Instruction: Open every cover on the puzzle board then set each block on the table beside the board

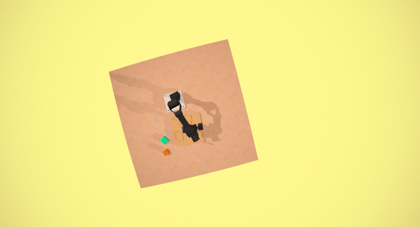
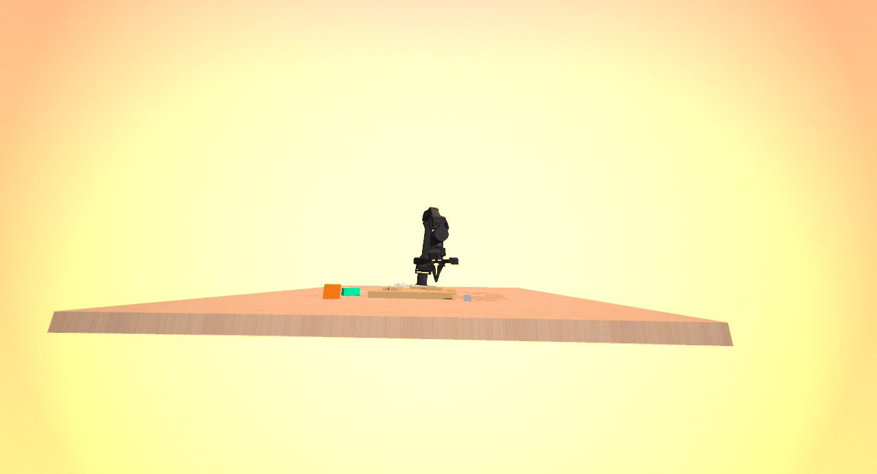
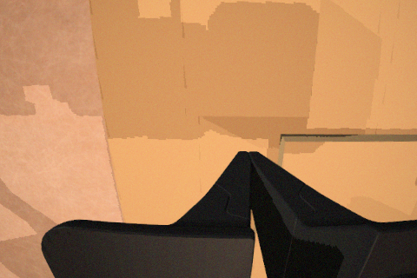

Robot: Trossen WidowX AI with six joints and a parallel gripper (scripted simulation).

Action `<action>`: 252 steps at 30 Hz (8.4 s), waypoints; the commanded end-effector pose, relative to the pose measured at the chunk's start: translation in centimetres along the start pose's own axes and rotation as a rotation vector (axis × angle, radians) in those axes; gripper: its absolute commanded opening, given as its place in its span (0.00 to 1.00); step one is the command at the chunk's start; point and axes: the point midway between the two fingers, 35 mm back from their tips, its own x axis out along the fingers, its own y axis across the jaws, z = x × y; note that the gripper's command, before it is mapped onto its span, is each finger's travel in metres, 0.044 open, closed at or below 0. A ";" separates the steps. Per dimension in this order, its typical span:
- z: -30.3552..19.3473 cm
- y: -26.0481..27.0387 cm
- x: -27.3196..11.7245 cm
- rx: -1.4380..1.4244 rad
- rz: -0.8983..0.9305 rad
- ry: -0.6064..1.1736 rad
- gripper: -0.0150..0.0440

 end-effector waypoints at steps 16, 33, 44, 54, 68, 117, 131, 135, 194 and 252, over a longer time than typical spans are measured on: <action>-0.3 0.0 2.2 0.003 -0.001 0.011 0.25; 0.2 0.0 2.8 0.003 -0.001 0.011 0.25; 1.3 0.1 2.7 0.003 -0.001 0.010 0.25; 2.3 0.1 2.7 0.003 -0.001 0.009 0.25; 3.7 0.1 2.6 0.002 -0.001 0.008 0.25; 8.2 0.0 2.3 0.002 -0.001 0.004 0.25; 8.5 0.0 0.4 0.002 -0.001 0.004 0.25; 8.6 0.0 -0.1 0.002 -0.001 0.004 0.25; -8.6 -8.9 -3.1 -1.568 0.007 0.022 0.25; -8.4 -8.8 -0.8 -1.568 0.007 0.021 0.25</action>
